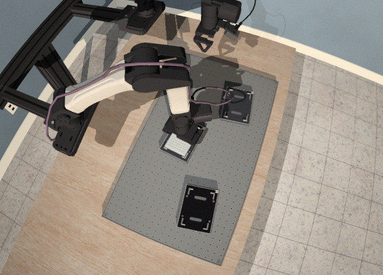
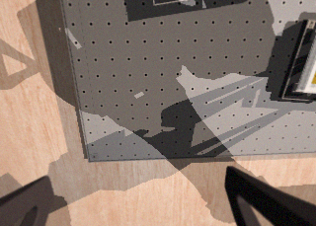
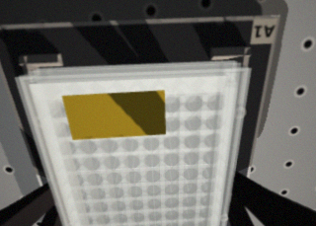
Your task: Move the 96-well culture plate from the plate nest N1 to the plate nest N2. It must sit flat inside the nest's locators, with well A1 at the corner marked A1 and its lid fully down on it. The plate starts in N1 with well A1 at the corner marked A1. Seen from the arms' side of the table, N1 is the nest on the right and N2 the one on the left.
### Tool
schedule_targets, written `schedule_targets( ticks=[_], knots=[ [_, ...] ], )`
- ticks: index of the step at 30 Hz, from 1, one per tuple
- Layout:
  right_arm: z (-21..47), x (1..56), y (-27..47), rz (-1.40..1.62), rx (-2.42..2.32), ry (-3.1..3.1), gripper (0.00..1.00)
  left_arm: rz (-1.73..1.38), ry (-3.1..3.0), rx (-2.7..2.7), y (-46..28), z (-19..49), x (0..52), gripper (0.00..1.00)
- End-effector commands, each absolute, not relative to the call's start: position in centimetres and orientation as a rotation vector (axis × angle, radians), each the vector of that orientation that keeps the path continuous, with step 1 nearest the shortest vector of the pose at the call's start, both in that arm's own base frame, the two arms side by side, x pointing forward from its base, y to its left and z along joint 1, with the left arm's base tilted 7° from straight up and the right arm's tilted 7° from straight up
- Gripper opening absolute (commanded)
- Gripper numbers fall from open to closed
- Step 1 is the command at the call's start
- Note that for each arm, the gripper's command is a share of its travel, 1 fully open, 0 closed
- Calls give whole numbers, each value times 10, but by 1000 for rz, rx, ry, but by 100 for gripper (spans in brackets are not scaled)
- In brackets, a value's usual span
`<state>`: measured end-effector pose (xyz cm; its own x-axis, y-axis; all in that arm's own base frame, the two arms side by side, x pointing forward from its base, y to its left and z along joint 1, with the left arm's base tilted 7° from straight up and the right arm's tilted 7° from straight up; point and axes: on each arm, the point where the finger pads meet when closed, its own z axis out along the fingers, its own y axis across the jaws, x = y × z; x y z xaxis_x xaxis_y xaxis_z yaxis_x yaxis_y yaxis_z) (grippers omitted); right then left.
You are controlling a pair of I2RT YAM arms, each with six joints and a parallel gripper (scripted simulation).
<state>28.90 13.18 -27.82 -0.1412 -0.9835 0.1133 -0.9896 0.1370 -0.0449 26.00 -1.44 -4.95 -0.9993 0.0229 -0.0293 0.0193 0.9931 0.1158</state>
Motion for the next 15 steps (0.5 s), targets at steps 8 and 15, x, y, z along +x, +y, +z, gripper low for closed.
schedule_targets(
  ticks=[8, 15],
  knots=[
    [-275, 296, 136, 175, 2040, -2337, 0, 173, 3088, 49, -17, -47, 266, 100],
    [-275, 296, 136, 175, 2040, -2337, 100, 173, 3088, 49, -17, -47, 266, 100]
  ],
)
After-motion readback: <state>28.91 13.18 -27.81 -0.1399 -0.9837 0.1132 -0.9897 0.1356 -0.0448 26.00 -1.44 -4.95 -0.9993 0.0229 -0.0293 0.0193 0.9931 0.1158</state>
